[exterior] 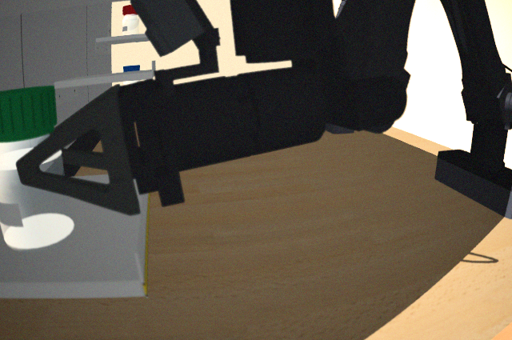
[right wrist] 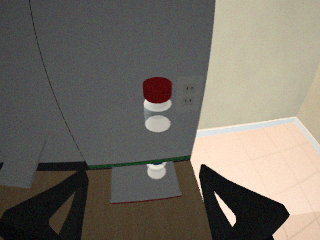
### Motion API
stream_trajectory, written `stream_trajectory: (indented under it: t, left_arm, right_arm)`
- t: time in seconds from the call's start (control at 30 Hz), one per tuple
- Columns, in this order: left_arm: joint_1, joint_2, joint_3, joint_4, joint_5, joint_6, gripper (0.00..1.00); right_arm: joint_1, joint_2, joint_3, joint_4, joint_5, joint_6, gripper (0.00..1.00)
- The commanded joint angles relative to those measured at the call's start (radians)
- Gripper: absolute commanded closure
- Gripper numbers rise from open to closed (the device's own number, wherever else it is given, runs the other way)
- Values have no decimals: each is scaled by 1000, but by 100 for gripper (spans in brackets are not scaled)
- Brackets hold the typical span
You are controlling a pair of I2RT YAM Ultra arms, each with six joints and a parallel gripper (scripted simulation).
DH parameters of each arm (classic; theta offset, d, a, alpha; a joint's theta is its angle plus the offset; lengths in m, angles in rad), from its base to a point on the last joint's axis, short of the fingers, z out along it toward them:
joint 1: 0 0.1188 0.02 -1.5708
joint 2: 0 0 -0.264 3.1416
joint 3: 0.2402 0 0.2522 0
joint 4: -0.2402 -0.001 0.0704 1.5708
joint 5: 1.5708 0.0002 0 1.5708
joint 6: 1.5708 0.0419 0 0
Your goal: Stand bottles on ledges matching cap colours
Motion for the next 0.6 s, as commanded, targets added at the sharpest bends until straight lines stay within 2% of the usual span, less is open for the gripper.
stream_trajectory:
  t: [0.0,0.27,0.57]
  left_arm:
    - [23,-18,-43,-46,-35,-3,50]
    - [34,-40,-98,-28,-41,0,50]
    - [43,-86,-176,34,4,3,50]
  right_arm:
    - [-7,0,26,5,-4,-3,0]
    - [-7,0,26,5,-4,-3,0]
    - [-7,0,26,5,-4,-3,0]
